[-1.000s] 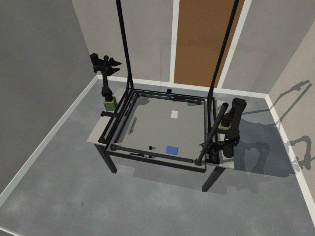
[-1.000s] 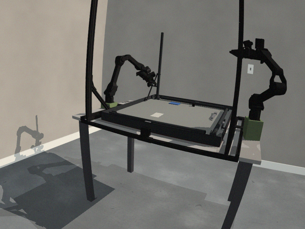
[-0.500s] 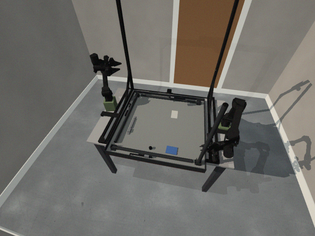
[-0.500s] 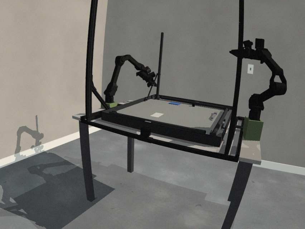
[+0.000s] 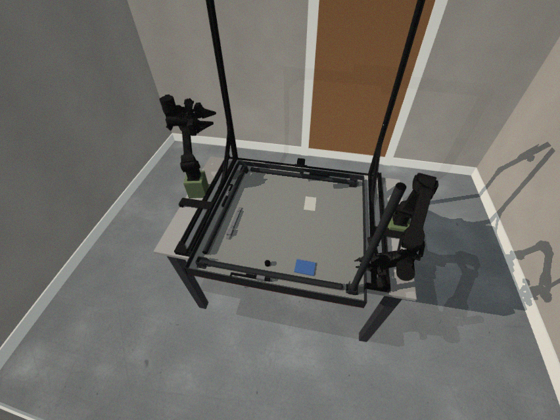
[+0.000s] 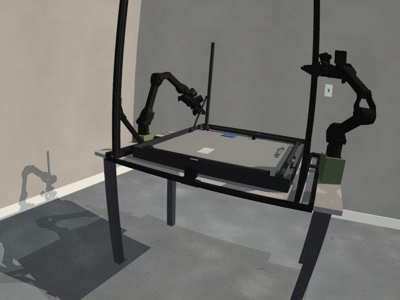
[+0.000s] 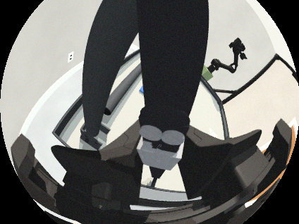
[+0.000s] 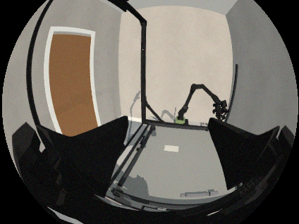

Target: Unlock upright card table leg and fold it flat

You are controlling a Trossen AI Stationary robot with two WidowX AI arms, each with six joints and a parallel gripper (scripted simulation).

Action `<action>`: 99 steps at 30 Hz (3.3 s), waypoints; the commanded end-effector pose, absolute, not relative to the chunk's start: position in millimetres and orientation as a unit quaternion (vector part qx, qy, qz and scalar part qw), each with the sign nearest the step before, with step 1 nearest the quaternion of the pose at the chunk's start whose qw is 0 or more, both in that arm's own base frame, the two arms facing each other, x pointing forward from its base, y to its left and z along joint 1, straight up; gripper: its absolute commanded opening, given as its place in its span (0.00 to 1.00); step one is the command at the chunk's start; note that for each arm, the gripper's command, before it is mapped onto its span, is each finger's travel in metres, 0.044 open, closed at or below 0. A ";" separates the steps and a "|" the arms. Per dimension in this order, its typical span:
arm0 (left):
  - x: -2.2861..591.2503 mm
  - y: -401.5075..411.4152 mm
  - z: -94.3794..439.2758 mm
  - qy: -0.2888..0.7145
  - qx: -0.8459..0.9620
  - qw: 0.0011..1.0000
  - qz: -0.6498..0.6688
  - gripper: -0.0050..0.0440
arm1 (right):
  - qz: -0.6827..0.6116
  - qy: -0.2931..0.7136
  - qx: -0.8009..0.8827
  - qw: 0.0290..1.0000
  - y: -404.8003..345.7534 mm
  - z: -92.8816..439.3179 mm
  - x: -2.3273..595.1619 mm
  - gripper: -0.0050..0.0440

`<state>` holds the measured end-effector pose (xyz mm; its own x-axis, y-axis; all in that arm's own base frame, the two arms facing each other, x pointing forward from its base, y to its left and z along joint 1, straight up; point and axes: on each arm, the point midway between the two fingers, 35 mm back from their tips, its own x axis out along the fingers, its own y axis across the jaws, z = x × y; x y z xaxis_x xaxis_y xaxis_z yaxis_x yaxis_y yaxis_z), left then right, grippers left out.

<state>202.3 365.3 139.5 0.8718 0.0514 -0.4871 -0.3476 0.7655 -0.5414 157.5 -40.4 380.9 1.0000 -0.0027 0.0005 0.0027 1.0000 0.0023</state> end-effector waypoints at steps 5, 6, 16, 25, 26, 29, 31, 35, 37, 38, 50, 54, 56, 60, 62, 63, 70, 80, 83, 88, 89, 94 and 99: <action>203.6 350.6 117.4 0.236 -0.331 0.907 0.107 0.10 | 0.000 0.000 0.000 1.000 -40.0 380.9 157.5 0.92; 203.6 349.2 115.4 0.236 -0.331 0.907 0.107 0.10 | 0.000 0.000 0.000 1.000 -40.0 380.9 157.5 0.92; 203.7 345.5 110.3 0.236 -0.331 0.907 0.107 0.10 | 0.000 0.000 0.000 1.000 -40.0 380.9 157.5 0.92; 203.7 345.5 110.3 0.236 -0.331 0.907 0.107 0.10 | 0.000 0.000 0.000 1.000 -40.0 380.9 157.5 0.92; 203.7 345.4 110.4 0.236 -0.331 0.907 0.107 0.10 | 0.000 0.000 0.000 1.000 -40.0 380.9 157.5 0.92; 203.7 343.8 111.5 0.236 -0.322 0.910 0.110 0.10 | 0.000 0.000 0.000 1.000 -40.0 380.9 157.5 0.92; 203.8 342.4 112.5 0.235 -0.315 0.913 0.111 0.10 | 0.000 0.000 0.000 1.000 -40.0 380.9 157.5 0.92; 203.8 341.0 113.5 0.234 -0.308 0.915 0.113 0.10 | 0.000 0.000 0.000 1.000 -40.0 380.9 157.5 0.92; 203.9 339.6 114.5 0.233 -0.301 0.917 0.115 0.10 | 0.000 0.000 0.000 1.000 -40.0 380.9 157.5 0.92; 203.9 338.8 114.9 0.233 -0.297 0.919 0.116 0.10 | 0.000 0.000 0.000 1.000 -40.0 380.9 157.5 0.92; 204.1 331.0 119.6 0.229 -0.259 0.930 0.126 0.10 | 0.000 0.000 0.000 1.000 -40.0 380.9 157.5 0.92; 204.1 331.0 119.6 0.229 -0.259 0.930 0.126 0.10 | 0.000 0.000 0.000 1.000 -40.0 380.9 157.5 0.92; 204.1 330.9 119.7 0.229 -0.259 0.930 0.126 0.10 | 0.000 0.000 0.000 1.000 -40.0 380.9 157.5 0.92; 204.1 328.2 121.2 0.228 -0.246 0.933 0.129 0.10 | 0.000 0.000 0.000 1.000 -40.0 380.9 157.5 0.92; 204.2 326.6 122.0 0.227 -0.238 0.935 0.131 0.10 | 0.000 0.000 0.000 1.000 -40.0 380.9 157.5 0.92; 204.2 325.8 122.4 0.226 -0.234 0.936 0.132 0.10 | 0.000 0.000 0.000 1.000 -40.0 380.9 157.5 0.92; 204.3 321.8 124.3 0.224 -0.215 0.941 0.137 0.10 | 0.000 0.000 0.000 1.000 -40.0 380.9 157.5 0.92; 204.5 314.8 127.2 0.220 -0.183 0.947 0.145 0.10 | 0.000 0.000 0.000 1.000 -40.0 380.9 157.5 0.92; 204.6 312.3 128.1 0.219 -0.171 0.949 0.147 0.10 | 0.000 0.000 0.000 1.000 -40.0 380.9 157.5 0.92; 204.6 310.9 128.6 0.218 -0.164 0.950 0.149 0.10 | 0.000 0.000 0.000 1.000 -40.0 380.9 157.5 0.92; 204.6 310.1 128.9 0.217 -0.161 0.951 0.150 0.10 | 0.000 0.000 0.000 1.000 -40.0 380.9 157.5 0.92; 204.7 305.6 130.3 0.215 -0.141 0.954 0.155 0.10 | 0.000 0.000 0.000 1.000 -40.0 380.9 157.5 0.92; 204.8 301.2 131.6 0.212 -0.121 0.957 0.159 0.10 | 0.000 0.000 0.000 1.000 -40.0 380.9 157.5 0.92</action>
